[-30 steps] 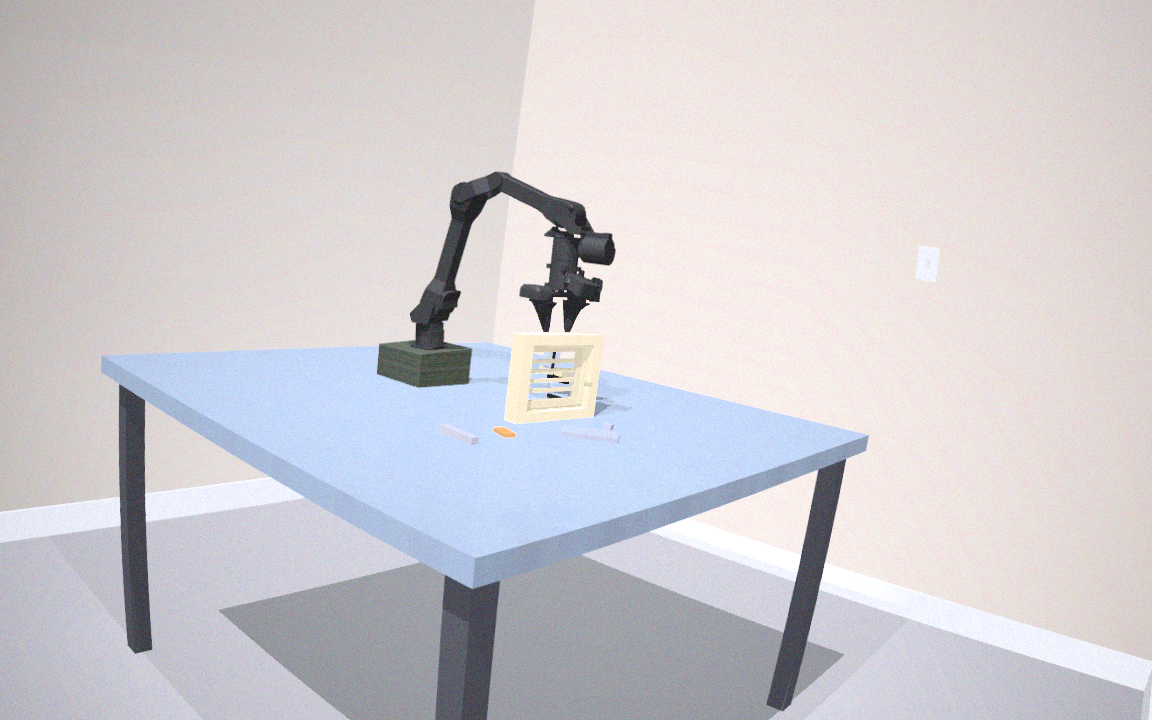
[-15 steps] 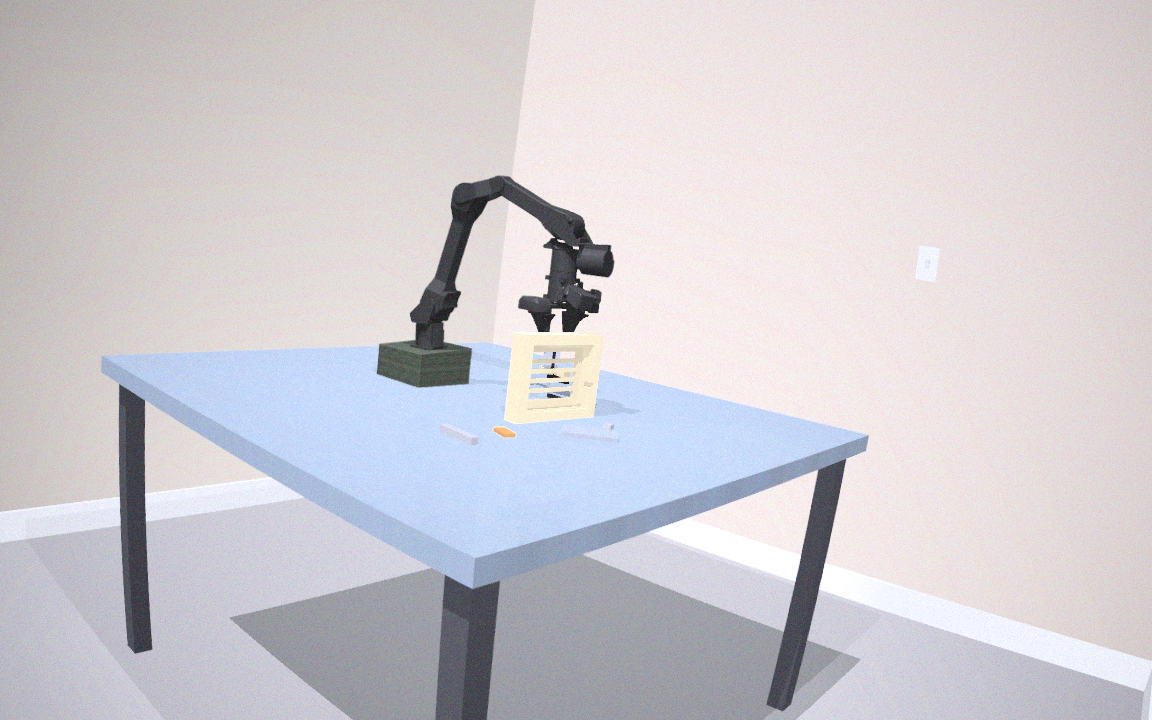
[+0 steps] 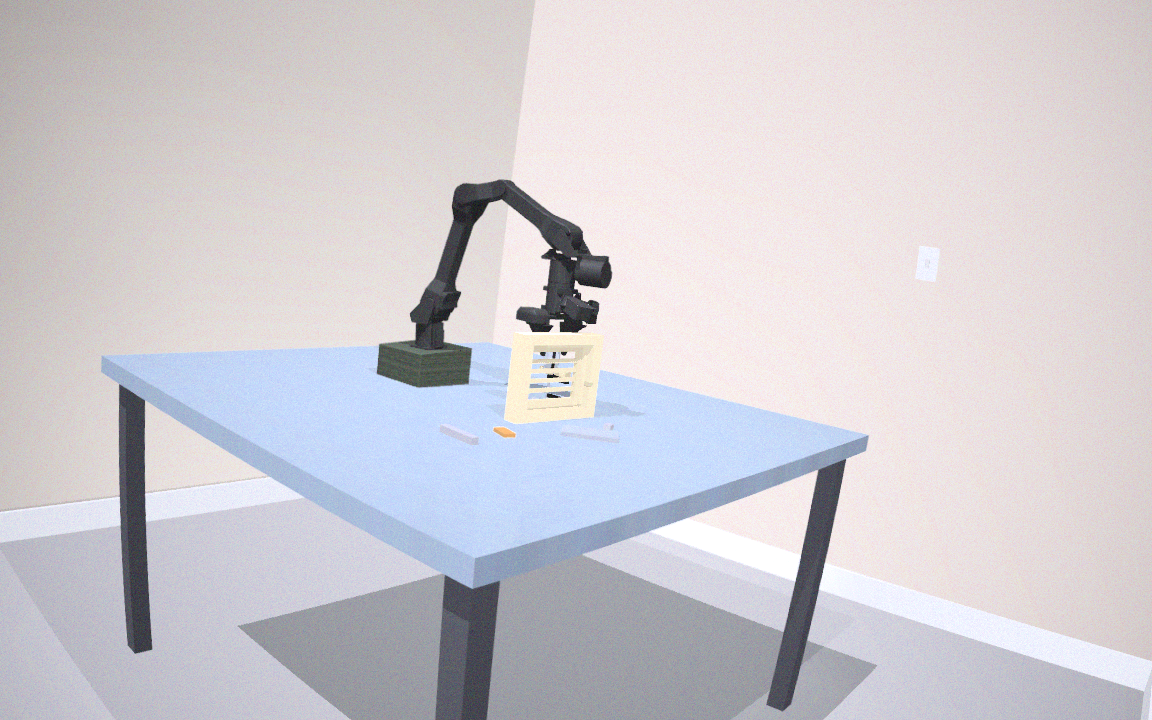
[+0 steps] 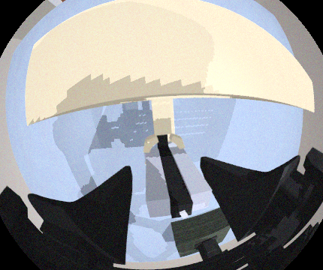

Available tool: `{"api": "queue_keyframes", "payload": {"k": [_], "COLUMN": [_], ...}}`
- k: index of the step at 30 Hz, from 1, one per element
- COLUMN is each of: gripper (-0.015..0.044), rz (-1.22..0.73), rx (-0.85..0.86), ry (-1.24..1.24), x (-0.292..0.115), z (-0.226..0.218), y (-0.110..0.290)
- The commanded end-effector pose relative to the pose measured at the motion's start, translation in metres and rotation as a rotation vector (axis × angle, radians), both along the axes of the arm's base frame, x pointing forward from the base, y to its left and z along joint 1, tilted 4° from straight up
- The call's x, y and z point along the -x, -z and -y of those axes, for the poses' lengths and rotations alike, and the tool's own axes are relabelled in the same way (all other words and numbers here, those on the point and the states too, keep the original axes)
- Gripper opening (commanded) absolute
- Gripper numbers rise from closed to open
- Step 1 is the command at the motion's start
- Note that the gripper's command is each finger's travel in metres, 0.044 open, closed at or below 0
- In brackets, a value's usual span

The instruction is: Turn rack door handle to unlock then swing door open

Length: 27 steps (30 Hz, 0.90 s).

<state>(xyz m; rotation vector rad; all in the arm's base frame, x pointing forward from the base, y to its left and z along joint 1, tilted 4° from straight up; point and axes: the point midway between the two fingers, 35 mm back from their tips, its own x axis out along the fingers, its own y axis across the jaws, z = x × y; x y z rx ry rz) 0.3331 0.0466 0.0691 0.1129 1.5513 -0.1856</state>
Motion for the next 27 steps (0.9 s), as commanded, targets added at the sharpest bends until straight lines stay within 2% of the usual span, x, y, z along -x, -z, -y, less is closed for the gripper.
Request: {"api": "queue_keyframes", "payload": {"k": [1, 6, 19, 23, 27], "gripper": [0.0233, 0.0102, 0.0015, 0.0014, 0.0014], "rz": [-0.006, -0.006, -0.006, -0.007, -0.015], "rx": [0.006, 0.006, 0.006, 0.006, 0.007], "ry": [-0.003, -0.003, -0.003, -0.011, -0.174], "x": [0.0024, 0.0024, 0.0024, 0.0024, 0.0024], "z": [0.0013, 0.0013, 0.0013, 0.0013, 0.0013], "y": [0.0046, 0.0046, 0.0046, 0.0046, 0.0046]}}
